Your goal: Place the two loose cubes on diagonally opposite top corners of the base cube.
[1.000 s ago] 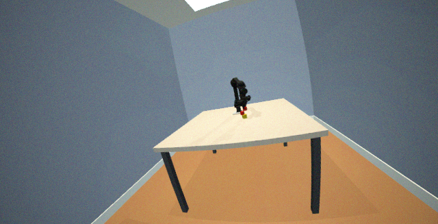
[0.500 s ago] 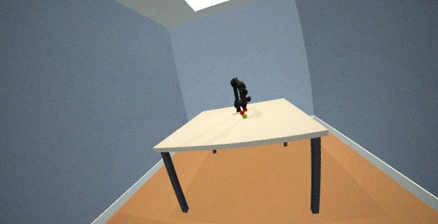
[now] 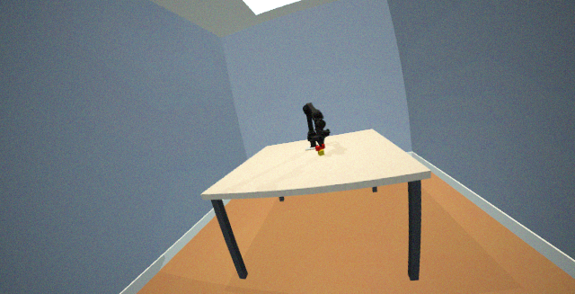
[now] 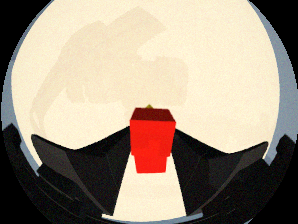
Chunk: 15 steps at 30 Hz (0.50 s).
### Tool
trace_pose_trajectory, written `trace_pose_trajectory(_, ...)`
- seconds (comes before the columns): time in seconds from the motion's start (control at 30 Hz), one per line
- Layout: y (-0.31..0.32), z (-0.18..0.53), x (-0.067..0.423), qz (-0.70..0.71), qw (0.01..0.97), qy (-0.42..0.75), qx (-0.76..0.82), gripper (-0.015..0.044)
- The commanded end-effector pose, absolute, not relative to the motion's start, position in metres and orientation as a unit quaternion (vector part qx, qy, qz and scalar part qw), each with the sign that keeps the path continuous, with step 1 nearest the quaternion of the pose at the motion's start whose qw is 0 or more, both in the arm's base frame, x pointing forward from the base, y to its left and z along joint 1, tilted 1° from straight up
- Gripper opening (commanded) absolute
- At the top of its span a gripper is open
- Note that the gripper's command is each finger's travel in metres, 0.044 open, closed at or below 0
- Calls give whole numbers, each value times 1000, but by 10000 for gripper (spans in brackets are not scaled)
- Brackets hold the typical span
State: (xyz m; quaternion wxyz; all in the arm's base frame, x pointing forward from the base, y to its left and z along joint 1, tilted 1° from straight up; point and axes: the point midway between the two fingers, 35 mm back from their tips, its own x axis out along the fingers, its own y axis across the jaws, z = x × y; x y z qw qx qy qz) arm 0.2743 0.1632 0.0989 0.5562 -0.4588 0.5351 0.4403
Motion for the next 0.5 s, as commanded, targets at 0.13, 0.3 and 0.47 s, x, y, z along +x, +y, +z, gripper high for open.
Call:
trace_pose_trajectory(0.13,163,91,273,442,553,538,-458,105)
trace_pose_trajectory(0.3,163,91,273,442,553,538,-458,105)
trace_pose_trajectory(0.47,163,89,273,441,554,539,-456,105)
